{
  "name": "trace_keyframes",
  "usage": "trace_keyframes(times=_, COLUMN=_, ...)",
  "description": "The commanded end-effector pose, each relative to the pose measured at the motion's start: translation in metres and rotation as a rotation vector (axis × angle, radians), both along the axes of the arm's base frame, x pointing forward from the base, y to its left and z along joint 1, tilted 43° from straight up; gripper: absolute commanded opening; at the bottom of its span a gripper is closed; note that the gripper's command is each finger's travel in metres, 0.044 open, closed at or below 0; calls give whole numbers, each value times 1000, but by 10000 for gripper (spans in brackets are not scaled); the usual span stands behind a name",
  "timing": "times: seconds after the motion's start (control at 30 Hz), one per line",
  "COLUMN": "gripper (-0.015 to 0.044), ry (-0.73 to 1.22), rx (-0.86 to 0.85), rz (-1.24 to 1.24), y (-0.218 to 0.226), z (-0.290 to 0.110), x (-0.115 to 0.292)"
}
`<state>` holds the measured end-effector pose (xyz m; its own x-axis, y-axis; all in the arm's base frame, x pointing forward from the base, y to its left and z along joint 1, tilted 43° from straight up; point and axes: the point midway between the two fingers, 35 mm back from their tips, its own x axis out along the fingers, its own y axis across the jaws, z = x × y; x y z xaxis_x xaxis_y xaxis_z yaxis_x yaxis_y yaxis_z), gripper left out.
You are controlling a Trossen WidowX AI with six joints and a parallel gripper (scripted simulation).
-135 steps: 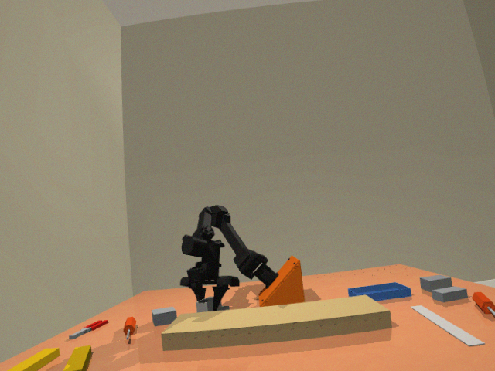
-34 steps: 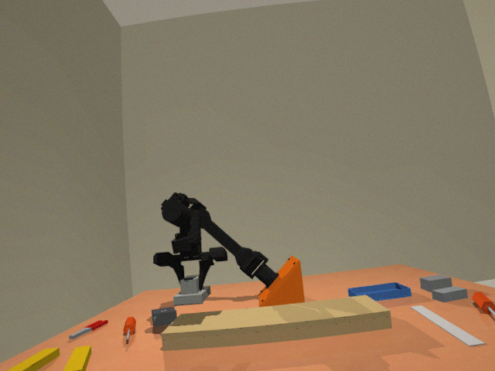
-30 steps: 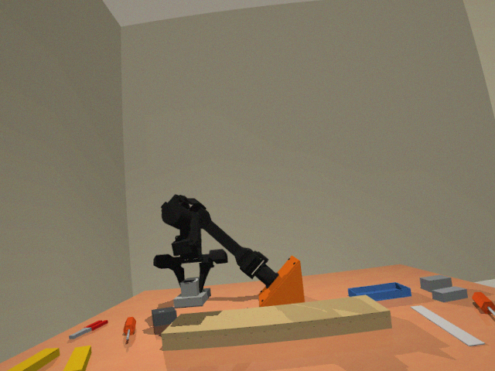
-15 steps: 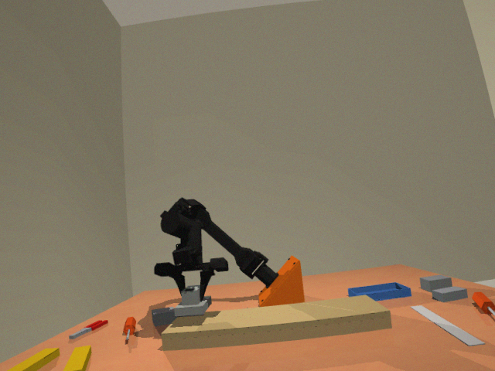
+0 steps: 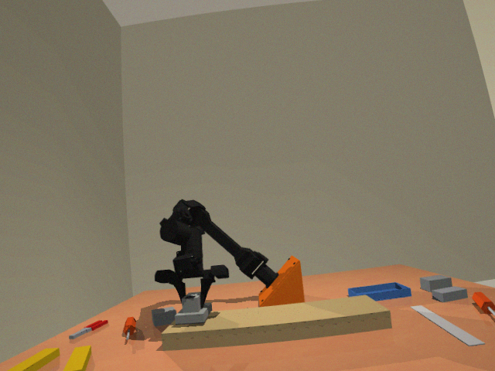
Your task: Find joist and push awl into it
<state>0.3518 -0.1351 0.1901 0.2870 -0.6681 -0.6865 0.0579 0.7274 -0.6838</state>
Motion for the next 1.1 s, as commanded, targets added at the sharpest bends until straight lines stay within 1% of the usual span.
trace_keyframes(times=0.0, gripper=0, ry=1, rx=3, rz=7, y=-3, z=-5, x=0)
trace_keyframes(times=0.2, gripper=0, ry=1, rx=3, rz=7, y=-4, z=-7, x=0)
trace_keyframes(times=1.07, gripper=0, ry=2, rx=6, rz=7, y=30, z=-39, x=2)
